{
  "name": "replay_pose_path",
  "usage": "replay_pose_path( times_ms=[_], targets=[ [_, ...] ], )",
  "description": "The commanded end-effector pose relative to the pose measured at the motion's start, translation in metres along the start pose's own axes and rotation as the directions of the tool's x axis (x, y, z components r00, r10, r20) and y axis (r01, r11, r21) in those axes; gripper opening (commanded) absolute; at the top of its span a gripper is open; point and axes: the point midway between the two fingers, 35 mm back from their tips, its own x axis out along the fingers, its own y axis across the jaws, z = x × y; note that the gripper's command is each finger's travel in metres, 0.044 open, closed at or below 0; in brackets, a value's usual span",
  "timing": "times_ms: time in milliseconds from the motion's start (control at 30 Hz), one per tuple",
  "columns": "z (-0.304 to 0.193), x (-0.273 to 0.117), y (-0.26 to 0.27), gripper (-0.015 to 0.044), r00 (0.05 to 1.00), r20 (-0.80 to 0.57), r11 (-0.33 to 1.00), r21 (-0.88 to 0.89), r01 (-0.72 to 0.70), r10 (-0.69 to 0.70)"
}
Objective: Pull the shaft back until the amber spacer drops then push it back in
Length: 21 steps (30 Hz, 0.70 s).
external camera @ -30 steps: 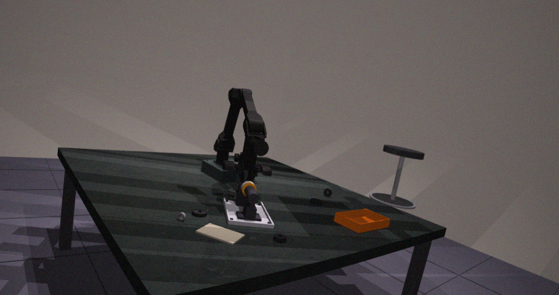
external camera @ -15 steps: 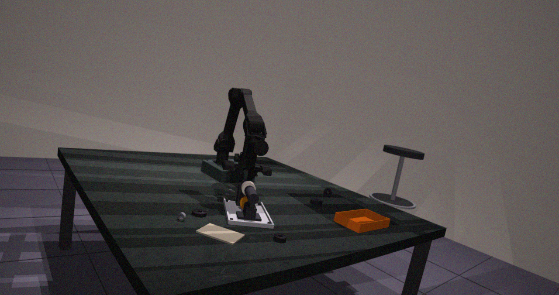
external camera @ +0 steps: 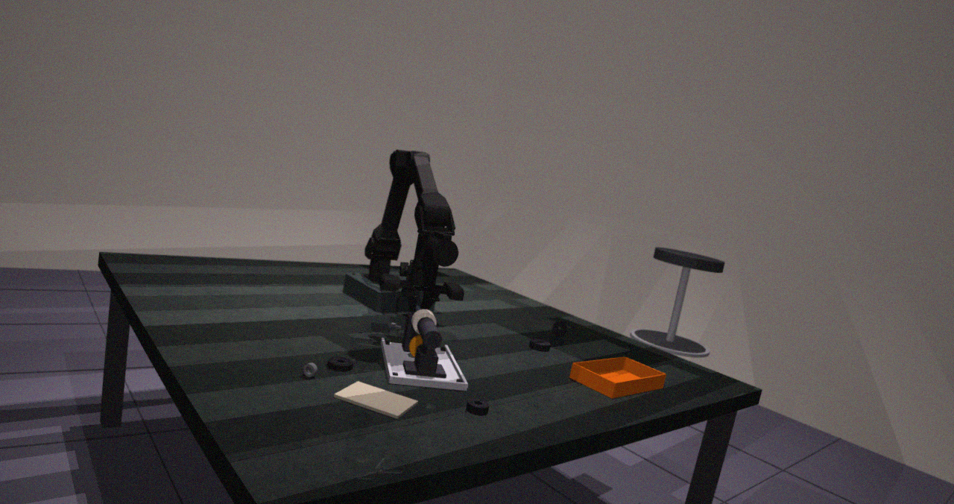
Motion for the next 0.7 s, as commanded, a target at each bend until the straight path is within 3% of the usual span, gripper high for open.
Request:
replay_pose_path(
  times_ms=[0,667],
  targets=[
    [-0.0001,0.0,0.0,0.0,1.0,0.0,1.0,0.0,0.0,0.0],
    [-0.006,-0.0004,0.0001,0.0,1.0,0.003,1.0,0.003,0.003,-0.003]
  ],
)
